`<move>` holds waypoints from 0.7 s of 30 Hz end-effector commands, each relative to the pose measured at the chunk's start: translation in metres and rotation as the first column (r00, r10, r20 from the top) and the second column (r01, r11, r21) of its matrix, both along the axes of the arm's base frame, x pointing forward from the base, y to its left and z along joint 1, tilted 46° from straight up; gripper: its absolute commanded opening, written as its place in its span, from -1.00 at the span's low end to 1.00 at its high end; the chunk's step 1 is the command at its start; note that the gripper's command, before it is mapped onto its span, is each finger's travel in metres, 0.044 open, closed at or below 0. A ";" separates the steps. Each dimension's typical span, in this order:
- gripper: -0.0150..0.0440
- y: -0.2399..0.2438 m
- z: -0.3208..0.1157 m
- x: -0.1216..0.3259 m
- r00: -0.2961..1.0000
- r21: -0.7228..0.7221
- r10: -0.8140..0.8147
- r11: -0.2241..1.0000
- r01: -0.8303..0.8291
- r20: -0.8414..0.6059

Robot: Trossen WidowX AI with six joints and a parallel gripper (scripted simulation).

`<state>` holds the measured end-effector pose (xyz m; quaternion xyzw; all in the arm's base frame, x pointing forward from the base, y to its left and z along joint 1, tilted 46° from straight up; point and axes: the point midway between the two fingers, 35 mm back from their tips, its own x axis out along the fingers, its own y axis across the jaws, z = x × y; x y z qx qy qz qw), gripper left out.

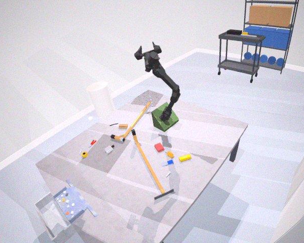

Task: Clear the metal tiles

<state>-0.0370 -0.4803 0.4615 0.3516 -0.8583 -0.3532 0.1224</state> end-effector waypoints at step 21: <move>1.00 0.030 0.012 -0.048 0.872 -0.422 -0.350 0.772 0.476 0.343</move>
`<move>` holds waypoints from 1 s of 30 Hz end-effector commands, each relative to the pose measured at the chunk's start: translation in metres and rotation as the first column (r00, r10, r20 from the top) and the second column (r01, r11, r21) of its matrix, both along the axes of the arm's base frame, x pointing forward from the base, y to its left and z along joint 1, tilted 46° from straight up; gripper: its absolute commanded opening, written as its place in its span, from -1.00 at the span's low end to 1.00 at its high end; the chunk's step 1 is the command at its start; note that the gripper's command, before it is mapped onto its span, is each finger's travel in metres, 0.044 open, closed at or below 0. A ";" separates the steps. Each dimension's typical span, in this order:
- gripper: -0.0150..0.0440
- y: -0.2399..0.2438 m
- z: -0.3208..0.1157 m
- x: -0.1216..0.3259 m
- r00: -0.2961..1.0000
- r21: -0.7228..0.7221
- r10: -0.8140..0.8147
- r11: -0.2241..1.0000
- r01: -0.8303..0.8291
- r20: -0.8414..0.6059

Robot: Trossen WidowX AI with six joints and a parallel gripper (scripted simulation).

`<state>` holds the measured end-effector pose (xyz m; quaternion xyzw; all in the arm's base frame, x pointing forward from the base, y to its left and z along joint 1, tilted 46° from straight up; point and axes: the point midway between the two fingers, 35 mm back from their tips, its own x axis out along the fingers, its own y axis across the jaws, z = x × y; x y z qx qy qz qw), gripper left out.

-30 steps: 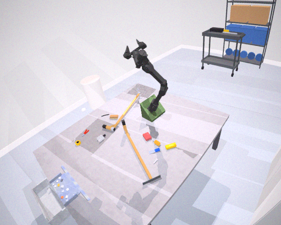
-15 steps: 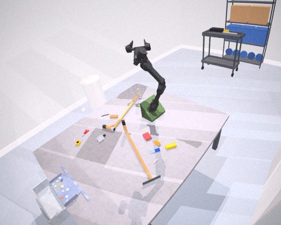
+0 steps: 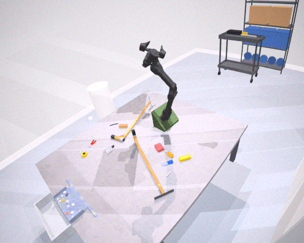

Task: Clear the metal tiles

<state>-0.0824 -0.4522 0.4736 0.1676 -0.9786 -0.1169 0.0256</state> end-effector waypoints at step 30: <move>1.00 0.001 0.000 -0.002 1.000 -0.027 -0.022 0.999 0.022 0.009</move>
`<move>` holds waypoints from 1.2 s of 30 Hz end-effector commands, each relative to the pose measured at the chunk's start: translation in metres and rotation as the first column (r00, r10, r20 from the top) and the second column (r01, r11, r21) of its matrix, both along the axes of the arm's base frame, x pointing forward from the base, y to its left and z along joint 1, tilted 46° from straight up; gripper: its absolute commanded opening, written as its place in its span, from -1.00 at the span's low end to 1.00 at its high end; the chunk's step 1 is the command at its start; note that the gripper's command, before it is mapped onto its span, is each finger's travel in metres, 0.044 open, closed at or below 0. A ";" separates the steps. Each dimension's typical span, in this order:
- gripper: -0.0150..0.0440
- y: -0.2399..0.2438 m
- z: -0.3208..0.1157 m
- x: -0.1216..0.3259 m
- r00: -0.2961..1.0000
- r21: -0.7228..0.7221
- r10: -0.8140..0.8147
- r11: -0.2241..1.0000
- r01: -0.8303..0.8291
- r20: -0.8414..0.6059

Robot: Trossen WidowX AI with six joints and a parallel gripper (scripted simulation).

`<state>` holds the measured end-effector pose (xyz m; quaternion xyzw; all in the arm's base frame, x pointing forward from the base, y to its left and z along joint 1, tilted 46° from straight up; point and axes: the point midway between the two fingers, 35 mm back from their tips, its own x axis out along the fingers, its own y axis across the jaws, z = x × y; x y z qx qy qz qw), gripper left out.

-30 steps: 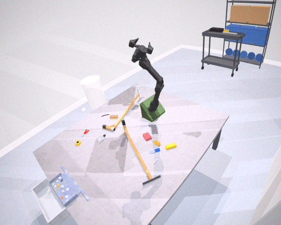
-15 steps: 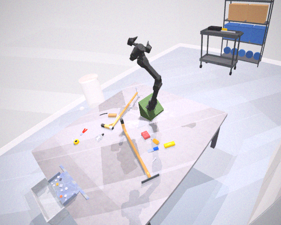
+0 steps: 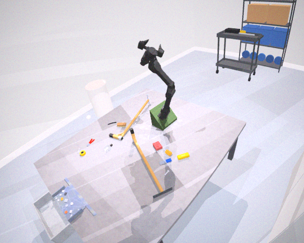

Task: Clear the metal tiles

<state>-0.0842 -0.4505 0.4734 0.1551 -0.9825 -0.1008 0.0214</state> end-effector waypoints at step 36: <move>-0.49 -0.032 -0.010 0.071 0.931 0.433 0.349 0.860 -0.272 -0.110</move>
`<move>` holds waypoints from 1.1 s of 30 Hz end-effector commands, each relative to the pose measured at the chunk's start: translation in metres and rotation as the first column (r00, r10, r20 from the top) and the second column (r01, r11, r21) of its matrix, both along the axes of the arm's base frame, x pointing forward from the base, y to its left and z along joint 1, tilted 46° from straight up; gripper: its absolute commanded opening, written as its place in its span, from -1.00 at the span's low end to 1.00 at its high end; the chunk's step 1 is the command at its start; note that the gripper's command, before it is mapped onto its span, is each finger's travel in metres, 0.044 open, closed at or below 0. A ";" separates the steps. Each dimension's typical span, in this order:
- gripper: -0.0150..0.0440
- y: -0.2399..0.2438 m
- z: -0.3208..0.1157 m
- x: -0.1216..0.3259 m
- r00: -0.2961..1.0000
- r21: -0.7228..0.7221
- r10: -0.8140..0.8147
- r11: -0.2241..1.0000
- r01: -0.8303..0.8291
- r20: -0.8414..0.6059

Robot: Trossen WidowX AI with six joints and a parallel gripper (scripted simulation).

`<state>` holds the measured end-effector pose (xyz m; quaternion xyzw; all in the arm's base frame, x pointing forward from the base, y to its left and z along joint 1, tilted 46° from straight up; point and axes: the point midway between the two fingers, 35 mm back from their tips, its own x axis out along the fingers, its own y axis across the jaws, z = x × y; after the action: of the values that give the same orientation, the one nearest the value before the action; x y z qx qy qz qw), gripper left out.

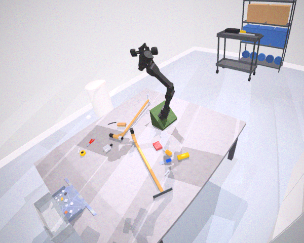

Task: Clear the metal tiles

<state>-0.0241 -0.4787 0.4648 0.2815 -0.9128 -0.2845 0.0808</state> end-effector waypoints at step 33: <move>-0.49 -0.023 -0.029 0.123 0.798 0.545 0.562 0.748 -0.379 -0.215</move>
<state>0.0854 -0.5009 0.4400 0.4435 -0.7095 -0.4981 0.2275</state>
